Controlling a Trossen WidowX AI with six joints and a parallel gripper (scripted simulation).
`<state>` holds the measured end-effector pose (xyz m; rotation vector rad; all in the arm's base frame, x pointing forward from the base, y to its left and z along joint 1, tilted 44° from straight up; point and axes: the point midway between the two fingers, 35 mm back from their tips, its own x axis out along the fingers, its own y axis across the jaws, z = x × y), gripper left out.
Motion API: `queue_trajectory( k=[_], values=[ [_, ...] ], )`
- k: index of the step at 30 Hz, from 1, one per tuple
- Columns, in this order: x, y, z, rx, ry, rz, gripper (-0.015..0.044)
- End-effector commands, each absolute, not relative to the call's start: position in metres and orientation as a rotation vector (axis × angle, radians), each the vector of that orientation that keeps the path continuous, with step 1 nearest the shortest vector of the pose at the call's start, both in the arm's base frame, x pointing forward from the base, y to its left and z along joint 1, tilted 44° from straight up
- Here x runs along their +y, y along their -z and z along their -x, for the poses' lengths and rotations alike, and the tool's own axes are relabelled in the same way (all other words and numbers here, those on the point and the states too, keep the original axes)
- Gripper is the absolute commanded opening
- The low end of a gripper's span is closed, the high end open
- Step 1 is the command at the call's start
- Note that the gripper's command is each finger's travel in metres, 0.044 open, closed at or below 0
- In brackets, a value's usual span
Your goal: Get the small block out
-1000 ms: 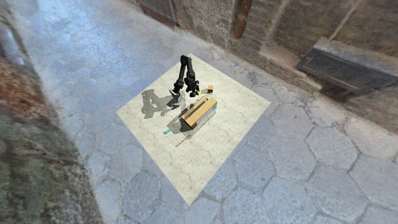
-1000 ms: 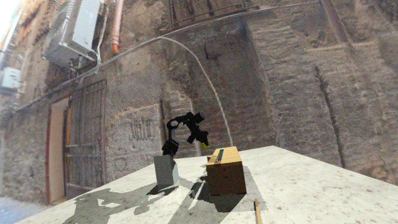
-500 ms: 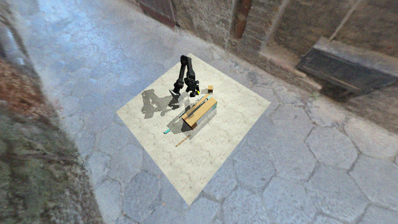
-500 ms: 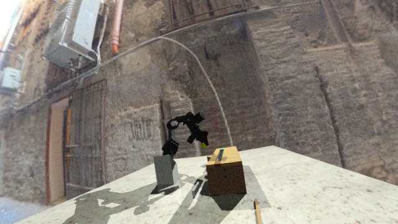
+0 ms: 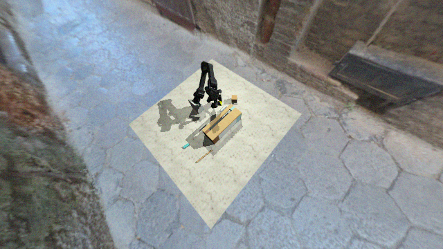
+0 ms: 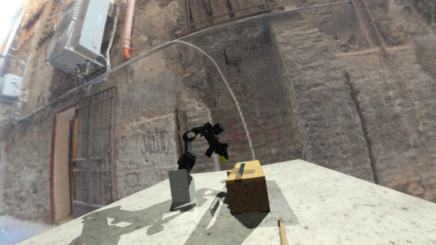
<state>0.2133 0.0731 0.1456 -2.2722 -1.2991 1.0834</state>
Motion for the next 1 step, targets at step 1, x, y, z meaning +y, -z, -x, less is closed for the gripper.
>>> queue_trajectory(
  k=[1],
  values=[
    [0.0735,-0.1467,-0.2136,-1.299,-1.078,2.267,0.0000]
  ],
)
